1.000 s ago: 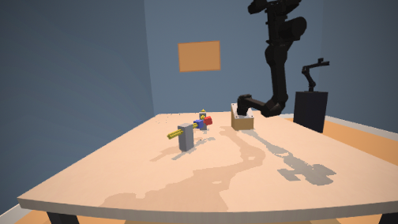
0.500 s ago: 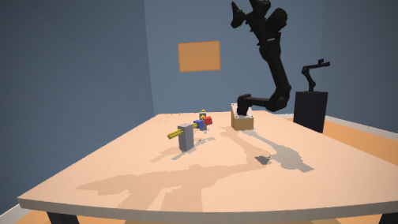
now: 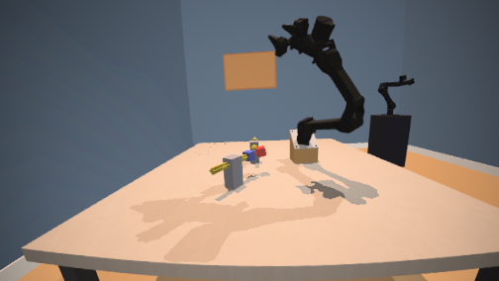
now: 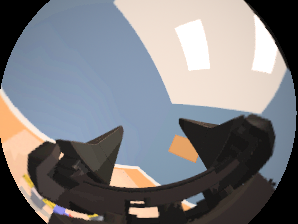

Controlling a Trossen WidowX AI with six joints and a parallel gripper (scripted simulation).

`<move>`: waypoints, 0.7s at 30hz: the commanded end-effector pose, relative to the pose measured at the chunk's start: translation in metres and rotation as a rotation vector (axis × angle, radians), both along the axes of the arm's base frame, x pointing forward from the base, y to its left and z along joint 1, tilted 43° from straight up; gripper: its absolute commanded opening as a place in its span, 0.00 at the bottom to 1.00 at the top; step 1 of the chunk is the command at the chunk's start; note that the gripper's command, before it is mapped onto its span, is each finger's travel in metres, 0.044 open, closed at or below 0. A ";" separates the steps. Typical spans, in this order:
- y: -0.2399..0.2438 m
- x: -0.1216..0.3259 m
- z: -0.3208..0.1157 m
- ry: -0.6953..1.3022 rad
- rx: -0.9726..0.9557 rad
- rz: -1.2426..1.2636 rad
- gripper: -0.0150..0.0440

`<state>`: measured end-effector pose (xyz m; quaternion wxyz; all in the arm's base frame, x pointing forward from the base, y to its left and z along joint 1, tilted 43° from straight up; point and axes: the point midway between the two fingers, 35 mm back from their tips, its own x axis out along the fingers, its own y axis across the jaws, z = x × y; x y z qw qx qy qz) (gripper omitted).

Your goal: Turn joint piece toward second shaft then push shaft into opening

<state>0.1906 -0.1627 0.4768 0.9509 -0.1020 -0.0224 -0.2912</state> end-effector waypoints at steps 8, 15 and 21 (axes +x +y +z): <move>0.013 0.039 -0.084 0.251 0.199 0.180 1.00; 0.034 0.052 -0.134 0.412 0.323 0.304 1.00; 0.057 0.057 -0.174 0.549 0.428 0.412 1.00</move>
